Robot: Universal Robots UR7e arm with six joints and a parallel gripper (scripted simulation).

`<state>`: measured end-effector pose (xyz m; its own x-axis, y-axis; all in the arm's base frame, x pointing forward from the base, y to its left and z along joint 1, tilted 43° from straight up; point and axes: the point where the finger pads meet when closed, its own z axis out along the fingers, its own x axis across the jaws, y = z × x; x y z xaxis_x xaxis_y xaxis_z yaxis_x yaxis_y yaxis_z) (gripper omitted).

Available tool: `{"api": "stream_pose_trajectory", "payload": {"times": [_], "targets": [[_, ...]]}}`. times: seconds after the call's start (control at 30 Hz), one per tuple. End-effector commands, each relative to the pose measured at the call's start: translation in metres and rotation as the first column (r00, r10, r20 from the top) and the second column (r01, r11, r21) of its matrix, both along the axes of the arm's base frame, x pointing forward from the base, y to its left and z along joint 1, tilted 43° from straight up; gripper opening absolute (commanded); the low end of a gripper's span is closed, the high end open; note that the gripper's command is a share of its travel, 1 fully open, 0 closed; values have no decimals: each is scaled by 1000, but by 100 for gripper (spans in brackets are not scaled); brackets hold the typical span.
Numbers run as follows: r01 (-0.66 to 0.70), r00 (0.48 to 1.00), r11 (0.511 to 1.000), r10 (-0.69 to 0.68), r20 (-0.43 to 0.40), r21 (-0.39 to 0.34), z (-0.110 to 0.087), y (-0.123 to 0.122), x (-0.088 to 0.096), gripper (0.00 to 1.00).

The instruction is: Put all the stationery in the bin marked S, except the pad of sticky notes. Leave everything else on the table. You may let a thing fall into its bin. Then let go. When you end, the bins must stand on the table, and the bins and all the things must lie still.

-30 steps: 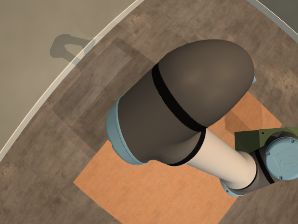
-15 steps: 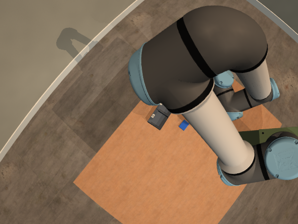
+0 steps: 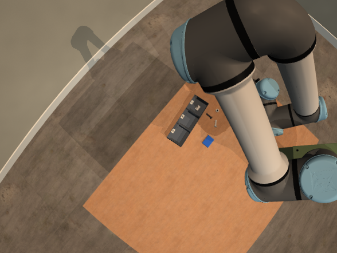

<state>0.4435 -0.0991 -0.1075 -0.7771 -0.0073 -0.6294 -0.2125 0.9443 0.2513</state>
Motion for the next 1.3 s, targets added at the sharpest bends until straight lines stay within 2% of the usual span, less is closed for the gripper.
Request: {"api": "stream_pose_trajectory", "payload": {"times": [0.0,0.7,1.27], "targets": [[-1,1000,1000,1,3,-2,3,1,3,75],[-1,1000,1000,1,3,-2,8,4,7,75],[-1,1000,1000,1,3,-2,-36,24,43,75]]}}
